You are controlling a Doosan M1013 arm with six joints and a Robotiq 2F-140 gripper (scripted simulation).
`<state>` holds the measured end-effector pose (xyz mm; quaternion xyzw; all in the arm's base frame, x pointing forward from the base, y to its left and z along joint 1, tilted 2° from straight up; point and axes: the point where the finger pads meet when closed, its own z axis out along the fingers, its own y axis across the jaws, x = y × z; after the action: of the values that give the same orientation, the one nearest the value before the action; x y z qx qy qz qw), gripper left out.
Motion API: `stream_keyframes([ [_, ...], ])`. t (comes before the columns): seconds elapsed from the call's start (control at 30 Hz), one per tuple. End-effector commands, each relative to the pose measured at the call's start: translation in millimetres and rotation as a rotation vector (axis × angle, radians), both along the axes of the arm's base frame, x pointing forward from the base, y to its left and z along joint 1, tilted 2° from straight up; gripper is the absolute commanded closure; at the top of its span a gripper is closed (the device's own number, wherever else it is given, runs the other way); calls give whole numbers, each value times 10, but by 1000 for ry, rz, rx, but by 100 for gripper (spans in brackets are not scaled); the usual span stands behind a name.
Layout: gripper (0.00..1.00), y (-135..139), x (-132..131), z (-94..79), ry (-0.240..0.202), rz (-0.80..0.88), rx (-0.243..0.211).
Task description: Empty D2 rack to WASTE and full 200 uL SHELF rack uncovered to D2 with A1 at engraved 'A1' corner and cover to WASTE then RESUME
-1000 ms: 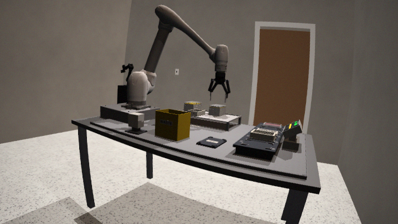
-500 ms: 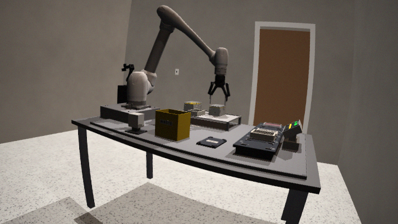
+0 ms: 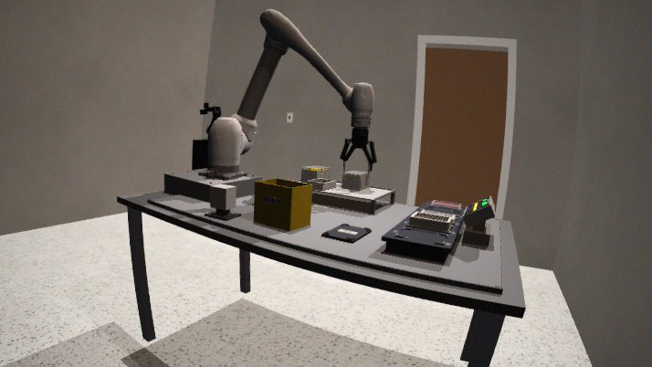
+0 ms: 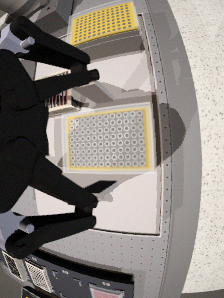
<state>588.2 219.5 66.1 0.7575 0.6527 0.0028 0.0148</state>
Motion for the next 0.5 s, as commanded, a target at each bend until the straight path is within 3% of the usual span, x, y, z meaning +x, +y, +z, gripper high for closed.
stream_keyframes([
  [0.0,23,0,0,-25,0,0,0],
  [0.47,23,-2,3,-137,0,0,0],
])
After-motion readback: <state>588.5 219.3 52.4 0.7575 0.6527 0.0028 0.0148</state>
